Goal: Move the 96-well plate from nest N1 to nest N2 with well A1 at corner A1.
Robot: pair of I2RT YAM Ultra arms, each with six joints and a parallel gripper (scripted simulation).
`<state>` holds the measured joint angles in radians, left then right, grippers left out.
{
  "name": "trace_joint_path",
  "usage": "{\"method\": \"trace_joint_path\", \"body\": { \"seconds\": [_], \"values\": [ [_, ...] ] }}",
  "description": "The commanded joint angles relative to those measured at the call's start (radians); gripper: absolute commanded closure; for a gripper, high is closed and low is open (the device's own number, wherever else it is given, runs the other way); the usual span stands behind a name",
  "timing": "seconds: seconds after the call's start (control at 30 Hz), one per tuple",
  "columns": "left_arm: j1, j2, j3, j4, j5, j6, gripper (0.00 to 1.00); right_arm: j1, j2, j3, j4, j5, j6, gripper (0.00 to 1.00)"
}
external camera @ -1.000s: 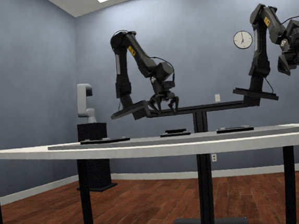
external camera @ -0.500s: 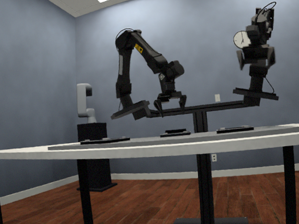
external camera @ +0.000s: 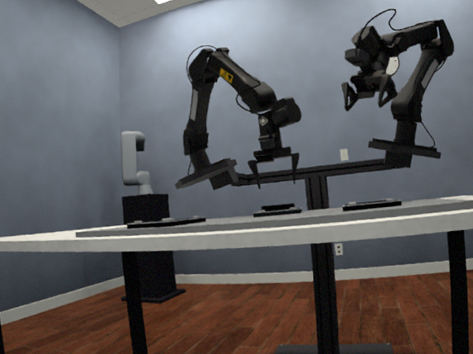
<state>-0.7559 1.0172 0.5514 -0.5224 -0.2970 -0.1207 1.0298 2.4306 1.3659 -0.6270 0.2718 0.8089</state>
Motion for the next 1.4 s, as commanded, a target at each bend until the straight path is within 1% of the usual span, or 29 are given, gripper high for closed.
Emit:
{"method": "trace_joint_path", "body": {
  "seconds": [0.0,0.03,0.07,0.1,0.53,0.6,0.63,0.83,1.0,1.1,1.37],
  "values": [
    [-0.074,-0.047,0.037,-0.117,-0.077,-0.089,0.00,-0.006,0.019,0.038,-0.052,-0.009,0.044,0.00],
    [-0.074,-0.047,0.037,-0.117,-0.077,-0.089,0.00,-0.006,0.019,0.038,-0.052,-0.009,0.044,0.00],
    [-0.150,-0.059,0.046,-0.161,-0.103,-0.127,0.00,-0.006,0.024,0.046,-0.058,-0.001,0.047,0.00],
    [-0.192,-0.070,0.045,-0.180,-0.114,-0.138,0.00,-0.007,0.026,0.050,-0.060,-0.002,0.049,0.00],
    [-0.664,-0.216,0.061,-0.444,-0.287,-0.343,0.00,-0.011,0.040,0.074,-0.069,-0.005,0.059,0.00],
    [-0.664,-0.216,0.061,-0.444,-0.287,-0.343,0.00,-0.011,0.040,0.074,-0.069,-0.005,0.059,0.00],
    [-0.740,-0.225,0.067,-0.475,-0.305,-0.372,0.00,-0.011,0.040,0.074,-0.070,-0.005,0.056,0.00],
    [-0.956,-0.277,0.071,-0.549,-0.350,-0.426,0.00,-0.011,0.042,0.077,-0.070,-0.005,0.059,0.00],
    [-1.142,-0.294,0.077,-0.584,-0.371,-0.459,0.00,-0.011,0.042,0.078,-0.070,-0.005,0.059,0.00],
    [-1.175,-0.285,0.081,-0.599,-0.386,-0.489,0.00,-0.015,0.051,0.063,-0.032,-0.004,0.044,0.00],
    [-1.185,-0.281,0.083,-0.609,-0.392,-0.504,0.00,-0.023,0.070,0.057,-0.006,0.003,0.035,0.00]
  ]
}}
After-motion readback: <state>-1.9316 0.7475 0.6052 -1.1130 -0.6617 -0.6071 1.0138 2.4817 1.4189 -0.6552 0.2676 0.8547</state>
